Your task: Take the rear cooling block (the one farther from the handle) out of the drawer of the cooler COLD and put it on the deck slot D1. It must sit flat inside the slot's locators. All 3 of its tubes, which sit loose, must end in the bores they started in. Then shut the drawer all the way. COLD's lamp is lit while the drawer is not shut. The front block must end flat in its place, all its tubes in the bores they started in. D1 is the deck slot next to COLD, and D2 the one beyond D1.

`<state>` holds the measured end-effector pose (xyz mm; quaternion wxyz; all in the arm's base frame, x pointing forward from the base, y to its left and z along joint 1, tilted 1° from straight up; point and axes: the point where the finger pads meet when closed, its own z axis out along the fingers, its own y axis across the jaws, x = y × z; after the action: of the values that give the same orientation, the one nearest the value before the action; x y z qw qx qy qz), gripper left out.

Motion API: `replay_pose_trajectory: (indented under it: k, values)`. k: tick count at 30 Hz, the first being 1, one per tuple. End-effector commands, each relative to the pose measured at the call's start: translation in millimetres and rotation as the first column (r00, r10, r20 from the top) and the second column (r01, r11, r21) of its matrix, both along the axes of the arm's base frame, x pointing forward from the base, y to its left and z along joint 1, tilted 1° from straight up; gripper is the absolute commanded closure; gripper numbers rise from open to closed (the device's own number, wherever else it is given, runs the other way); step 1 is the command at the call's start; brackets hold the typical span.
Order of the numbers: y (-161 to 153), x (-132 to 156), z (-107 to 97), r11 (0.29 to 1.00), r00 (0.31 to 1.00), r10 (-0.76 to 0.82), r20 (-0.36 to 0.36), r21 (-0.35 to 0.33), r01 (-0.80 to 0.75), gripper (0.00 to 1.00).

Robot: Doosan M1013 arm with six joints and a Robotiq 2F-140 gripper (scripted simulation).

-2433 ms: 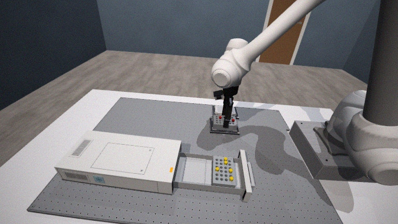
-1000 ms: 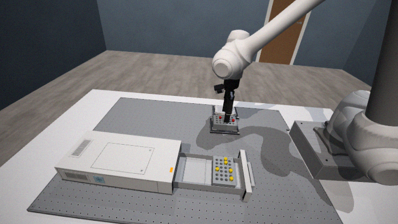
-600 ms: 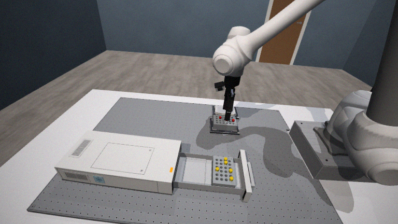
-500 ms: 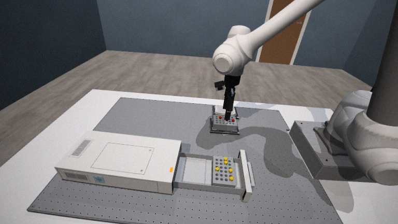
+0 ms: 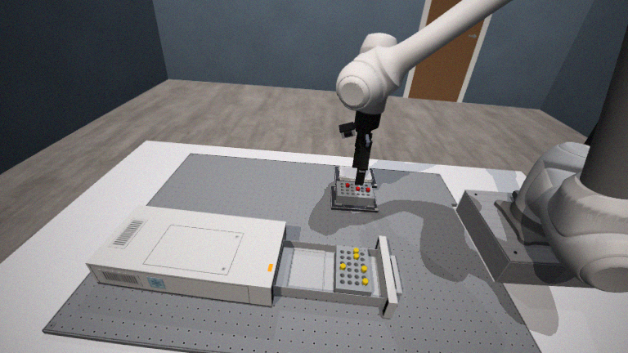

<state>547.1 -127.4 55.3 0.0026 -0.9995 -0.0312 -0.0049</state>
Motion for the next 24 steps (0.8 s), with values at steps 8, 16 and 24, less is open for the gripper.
replay_pose_trajectory:
  k: [8, 16, 24]
  values:
    - [1, 2, 19, 1.0, 1.0, -0.004, 0.006, 0.001, 0.004, 0.34]
    - [1, 2, 27, 1.0, 1.0, -0.004, 0.005, 0.001, 0.004, 0.34]
    - [1, 2, 38, 1.0, 1.0, -0.004, 0.006, 0.0, 0.004, 0.34]
